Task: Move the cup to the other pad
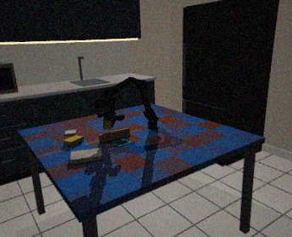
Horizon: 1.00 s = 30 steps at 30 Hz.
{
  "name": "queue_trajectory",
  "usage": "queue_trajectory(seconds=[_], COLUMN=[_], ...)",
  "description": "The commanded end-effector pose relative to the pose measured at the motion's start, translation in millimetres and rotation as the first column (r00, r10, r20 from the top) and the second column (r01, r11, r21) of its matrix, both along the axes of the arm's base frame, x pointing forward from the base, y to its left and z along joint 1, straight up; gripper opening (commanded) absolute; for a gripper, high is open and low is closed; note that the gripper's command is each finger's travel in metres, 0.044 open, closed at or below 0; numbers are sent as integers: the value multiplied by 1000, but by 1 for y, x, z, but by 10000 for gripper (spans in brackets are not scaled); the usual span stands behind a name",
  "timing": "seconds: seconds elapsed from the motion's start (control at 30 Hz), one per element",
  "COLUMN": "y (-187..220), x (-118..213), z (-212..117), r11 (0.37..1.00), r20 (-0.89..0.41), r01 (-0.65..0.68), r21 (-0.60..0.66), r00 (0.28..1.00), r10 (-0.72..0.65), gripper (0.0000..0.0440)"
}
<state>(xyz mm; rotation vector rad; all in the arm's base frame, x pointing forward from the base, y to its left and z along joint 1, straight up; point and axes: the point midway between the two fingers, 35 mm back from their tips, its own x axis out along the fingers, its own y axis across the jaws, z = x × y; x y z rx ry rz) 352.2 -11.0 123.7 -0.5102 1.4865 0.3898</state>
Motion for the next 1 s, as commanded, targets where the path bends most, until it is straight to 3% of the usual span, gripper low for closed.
queue_trajectory(seconds=[0.0, 0.5, 0.97], y=[10, 68, 124], x=[3, 9, 3], z=[6, 16, 1], r11=[1000, 995, 987], r20=[15, 84, 124], r01=[-15, -102, -162], r21=[6, 14, 22], r00=[1000, 991, 980], r10=[15, 100, 158], gripper=[12, 0, 0])
